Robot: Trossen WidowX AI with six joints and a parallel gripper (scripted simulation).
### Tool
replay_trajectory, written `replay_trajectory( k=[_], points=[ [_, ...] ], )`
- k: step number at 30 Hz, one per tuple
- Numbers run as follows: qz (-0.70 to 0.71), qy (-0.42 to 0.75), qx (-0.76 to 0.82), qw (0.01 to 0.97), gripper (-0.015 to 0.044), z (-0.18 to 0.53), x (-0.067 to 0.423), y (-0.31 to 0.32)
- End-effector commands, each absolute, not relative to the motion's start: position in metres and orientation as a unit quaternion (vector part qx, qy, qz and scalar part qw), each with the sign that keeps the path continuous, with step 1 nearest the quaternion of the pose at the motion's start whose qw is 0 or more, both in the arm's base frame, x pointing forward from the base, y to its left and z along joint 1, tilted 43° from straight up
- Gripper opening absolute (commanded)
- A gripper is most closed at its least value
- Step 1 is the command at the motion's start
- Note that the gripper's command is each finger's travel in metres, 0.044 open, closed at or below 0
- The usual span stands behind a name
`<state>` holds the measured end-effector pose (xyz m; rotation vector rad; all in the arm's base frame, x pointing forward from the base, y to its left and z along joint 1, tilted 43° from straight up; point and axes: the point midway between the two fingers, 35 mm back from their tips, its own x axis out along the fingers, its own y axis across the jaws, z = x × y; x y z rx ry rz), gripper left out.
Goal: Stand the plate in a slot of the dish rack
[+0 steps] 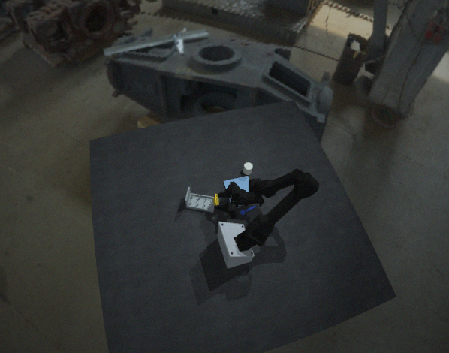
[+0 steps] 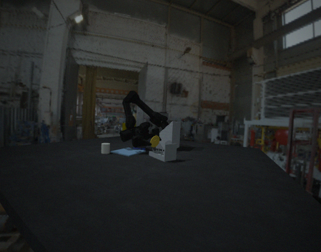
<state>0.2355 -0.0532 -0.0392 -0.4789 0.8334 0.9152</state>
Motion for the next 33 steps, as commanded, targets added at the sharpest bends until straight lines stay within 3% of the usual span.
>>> replay_trajectory(
  k=[1, 9, 33],
  points=[
    [0.430, 0.341, -0.256, 0.796, 0.0000, -0.037, 0.234, -0.056],
    [0.425, 0.261, -0.330, 0.802, 0.0000, -0.031, 0.233, -0.065],
    [0.423, 0.261, -0.334, 0.801, 0.0000, -0.046, 0.247, -0.050]
  ],
)
